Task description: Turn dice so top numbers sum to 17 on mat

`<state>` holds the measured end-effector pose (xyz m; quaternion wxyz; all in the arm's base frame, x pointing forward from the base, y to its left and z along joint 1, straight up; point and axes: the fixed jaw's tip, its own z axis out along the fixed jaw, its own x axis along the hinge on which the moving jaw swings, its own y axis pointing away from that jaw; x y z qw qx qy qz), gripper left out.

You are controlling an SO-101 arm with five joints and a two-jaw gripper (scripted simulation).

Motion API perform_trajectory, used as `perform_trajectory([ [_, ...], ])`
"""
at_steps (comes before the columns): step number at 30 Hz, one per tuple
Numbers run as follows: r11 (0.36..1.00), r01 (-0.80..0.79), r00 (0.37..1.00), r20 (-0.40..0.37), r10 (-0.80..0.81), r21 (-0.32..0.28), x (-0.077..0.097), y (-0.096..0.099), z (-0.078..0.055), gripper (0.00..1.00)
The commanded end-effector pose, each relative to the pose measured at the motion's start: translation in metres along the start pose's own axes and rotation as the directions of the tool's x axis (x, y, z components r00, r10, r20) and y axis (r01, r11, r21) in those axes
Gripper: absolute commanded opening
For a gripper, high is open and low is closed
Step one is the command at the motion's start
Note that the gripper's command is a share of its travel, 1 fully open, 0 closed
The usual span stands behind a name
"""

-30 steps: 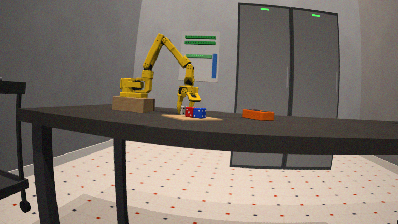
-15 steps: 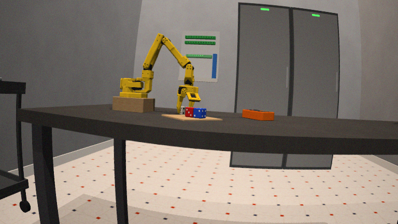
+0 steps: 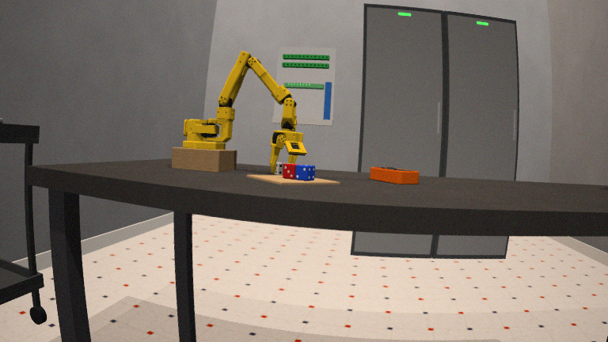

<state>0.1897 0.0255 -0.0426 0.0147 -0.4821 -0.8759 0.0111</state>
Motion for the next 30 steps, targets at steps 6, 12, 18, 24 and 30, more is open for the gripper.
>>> perform_trajectory([
  [6, 1.000, -0.001, 1.000, 0.003, 0.001, -0.009, -0.002, -0.001, -0.006, 0.00],
  [12, 1.000, -0.001, 1.000, 0.003, 0.001, -0.009, -0.002, 0.000, -0.020, 0.00],
  [18, 1.000, -0.001, 1.000, 0.003, 0.001, -0.009, -0.002, 0.000, -0.033, 0.00],
  [24, 1.000, -0.001, 1.000, 0.003, 0.001, -0.009, -0.002, -0.002, -0.047, 0.00],
  [30, 1.000, -0.001, 1.000, 0.003, 0.001, -0.009, -0.002, -0.003, -0.052, 0.00],
])
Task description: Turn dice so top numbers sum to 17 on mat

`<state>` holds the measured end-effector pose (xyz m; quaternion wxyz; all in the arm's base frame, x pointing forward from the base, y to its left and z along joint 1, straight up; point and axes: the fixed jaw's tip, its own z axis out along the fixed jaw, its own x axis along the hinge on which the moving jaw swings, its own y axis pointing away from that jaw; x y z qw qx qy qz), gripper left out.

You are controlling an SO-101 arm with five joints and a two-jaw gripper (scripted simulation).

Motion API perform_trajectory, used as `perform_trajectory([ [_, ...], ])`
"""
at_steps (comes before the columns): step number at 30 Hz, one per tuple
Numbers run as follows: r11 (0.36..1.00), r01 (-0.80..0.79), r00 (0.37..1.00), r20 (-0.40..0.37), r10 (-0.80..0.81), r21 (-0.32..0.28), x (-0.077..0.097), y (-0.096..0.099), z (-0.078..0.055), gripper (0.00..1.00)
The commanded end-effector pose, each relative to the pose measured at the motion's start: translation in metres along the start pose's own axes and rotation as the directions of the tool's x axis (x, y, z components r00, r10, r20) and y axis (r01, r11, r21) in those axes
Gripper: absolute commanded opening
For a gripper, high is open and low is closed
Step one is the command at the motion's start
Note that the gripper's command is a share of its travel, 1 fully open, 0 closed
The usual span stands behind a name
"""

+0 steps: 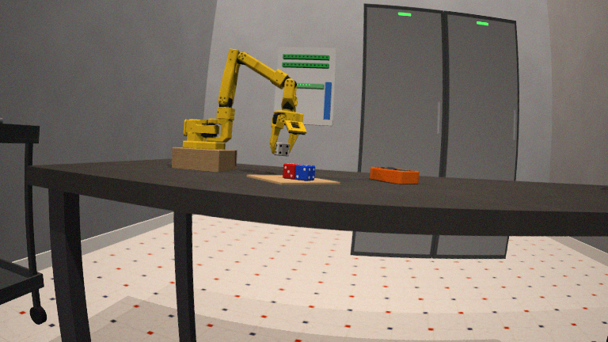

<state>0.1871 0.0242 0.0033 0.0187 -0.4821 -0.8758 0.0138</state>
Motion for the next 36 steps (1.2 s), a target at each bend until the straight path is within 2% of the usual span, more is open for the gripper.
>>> perform_trajectory([
  [1, 1.000, -0.001, 1.000, 0.007, 0.001, -0.018, -0.0025, 0.0016, -0.0058, 0.00],
  [36, 0.999, 0.042, 0.999, 0.008, -0.041, -0.018, -0.0022, 0.0016, -0.0058, 0.00],
])
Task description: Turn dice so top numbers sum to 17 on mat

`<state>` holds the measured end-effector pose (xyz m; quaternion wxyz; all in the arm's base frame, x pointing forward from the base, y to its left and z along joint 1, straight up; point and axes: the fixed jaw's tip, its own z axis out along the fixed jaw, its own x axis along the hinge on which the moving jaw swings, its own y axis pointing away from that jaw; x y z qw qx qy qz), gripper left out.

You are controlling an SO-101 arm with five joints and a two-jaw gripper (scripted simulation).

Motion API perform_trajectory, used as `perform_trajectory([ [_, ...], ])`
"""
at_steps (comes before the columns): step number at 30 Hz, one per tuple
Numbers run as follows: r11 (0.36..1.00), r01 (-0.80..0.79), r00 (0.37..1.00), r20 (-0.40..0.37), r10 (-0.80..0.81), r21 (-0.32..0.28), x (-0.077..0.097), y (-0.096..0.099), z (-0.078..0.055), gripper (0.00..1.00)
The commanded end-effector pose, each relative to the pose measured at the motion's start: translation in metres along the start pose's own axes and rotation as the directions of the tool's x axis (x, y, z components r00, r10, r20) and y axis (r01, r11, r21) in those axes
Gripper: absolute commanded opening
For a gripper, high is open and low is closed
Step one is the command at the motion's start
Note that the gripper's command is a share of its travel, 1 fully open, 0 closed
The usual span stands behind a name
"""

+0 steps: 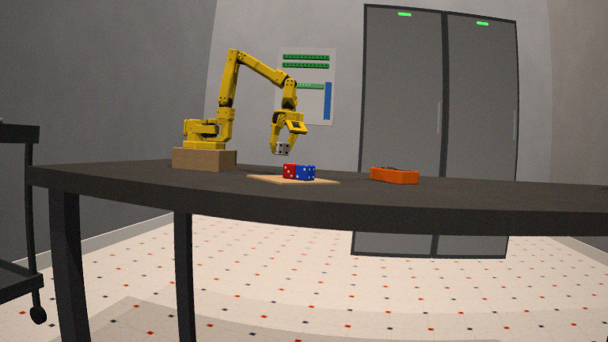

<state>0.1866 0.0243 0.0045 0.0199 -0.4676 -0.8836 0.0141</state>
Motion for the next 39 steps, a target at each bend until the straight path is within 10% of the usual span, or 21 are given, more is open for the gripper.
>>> perform_trajectory([
  [1, 1.000, 0.009, 1.000, 0.009, -0.008, -0.020, -0.0027, 0.0020, -0.0047, 0.00],
  [22, 0.941, 0.337, 0.941, 0.015, -0.337, -0.016, -0.0001, 0.0015, -0.0047, 0.00],
  [39, 0.659, 0.753, 0.659, 0.021, -0.752, -0.006, 0.0031, -0.0009, -0.0046, 0.00],
])
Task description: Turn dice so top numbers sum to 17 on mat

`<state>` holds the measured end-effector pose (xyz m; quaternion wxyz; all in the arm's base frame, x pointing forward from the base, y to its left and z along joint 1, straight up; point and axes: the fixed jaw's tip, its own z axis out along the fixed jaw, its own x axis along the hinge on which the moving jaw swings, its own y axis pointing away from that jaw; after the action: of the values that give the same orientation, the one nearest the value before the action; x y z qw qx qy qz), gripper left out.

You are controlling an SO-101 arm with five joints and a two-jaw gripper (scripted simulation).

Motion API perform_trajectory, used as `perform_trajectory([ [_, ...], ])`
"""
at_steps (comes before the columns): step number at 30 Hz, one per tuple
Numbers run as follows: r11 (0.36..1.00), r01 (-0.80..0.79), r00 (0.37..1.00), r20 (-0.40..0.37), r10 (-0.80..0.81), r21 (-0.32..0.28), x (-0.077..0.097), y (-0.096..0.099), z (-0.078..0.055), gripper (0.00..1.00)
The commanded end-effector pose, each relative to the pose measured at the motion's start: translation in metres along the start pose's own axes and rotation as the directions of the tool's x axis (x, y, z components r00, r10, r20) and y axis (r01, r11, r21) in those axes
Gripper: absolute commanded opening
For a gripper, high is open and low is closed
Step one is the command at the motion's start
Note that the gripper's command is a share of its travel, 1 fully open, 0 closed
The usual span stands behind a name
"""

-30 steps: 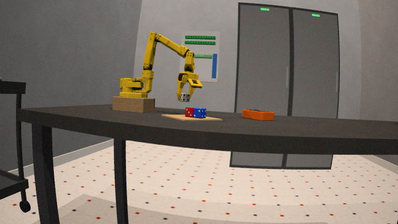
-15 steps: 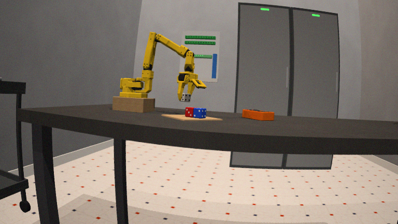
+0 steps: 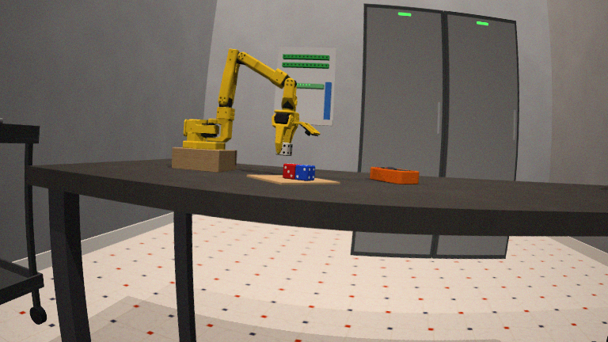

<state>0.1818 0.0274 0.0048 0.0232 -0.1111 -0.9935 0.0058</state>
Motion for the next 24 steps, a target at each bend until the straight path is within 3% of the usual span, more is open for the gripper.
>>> perform_trajectory([
  [1, 0.990, 0.140, 0.990, 0.020, -0.140, -0.005, -0.0022, -0.0005, -0.0044, 0.00],
  [6, 0.942, 0.336, 0.942, 0.021, -0.335, -0.001, -0.0006, -0.0009, -0.0044, 0.00],
  [11, 0.853, 0.523, 0.852, 0.021, -0.522, 0.003, 0.0008, -0.0017, -0.0044, 0.00],
  [13, 0.853, 0.523, 0.852, 0.021, -0.522, 0.003, 0.0008, -0.0017, -0.0044, 0.00],
  [24, 0.542, 0.841, 0.541, 0.017, -0.841, 0.012, 0.0033, -0.0042, -0.0043, 0.00],
])
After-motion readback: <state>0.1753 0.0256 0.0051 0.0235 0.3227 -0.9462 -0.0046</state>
